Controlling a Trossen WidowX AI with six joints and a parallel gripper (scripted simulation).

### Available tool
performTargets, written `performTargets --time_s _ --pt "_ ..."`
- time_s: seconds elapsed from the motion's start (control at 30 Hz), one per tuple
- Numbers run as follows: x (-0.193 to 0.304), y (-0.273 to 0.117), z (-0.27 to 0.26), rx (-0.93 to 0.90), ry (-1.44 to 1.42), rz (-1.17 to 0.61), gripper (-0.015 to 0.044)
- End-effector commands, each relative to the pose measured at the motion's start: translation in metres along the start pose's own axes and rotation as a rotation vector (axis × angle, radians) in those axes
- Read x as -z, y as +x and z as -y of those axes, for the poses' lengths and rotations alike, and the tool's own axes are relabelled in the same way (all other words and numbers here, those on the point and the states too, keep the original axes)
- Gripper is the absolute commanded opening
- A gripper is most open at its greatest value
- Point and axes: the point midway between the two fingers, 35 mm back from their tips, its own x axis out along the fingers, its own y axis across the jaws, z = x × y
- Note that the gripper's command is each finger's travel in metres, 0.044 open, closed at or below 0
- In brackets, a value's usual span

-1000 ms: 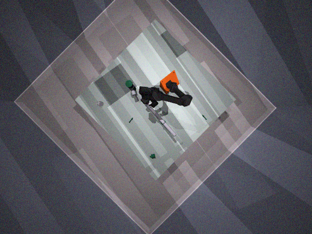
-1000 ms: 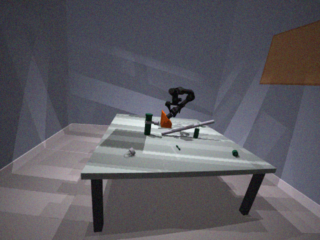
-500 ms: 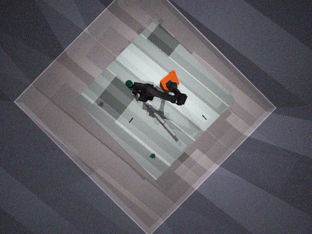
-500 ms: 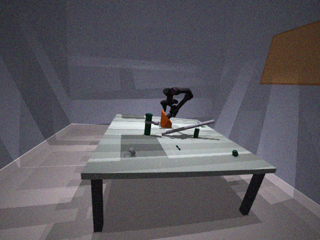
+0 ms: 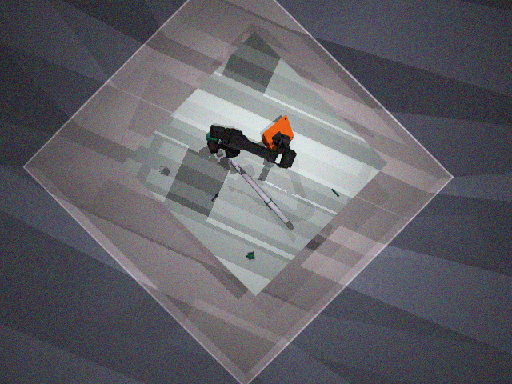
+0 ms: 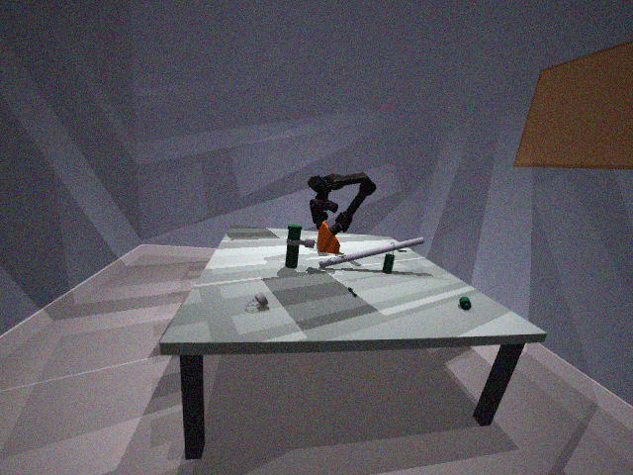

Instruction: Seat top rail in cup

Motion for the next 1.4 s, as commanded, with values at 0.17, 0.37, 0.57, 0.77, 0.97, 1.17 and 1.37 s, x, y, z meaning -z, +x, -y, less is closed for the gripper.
performTargets --time_s 0.17,0.37,0.57,0.77,0.97,1.17,1.37 --pt "0.005 0.006 0.002 0.008 -0.057 -0.013 0.044" --pt "0.006 0.047 -0.021 0.009 -0.057 -0.011 0.044" --pt "0.006 0.049 -0.023 0.009 -0.057 -0.011 0.044" --pt "0.007 0.057 -0.022 0.008 -0.058 -0.011 0.044" --pt "0.007 0.067 -0.021 0.008 -0.058 -0.012 0.044" --pt "0.007 0.077 -0.021 0.009 -0.058 -0.012 0.044" --pt "0.007 0.087 -0.02 0.009 -0.058 -0.012 0.044"
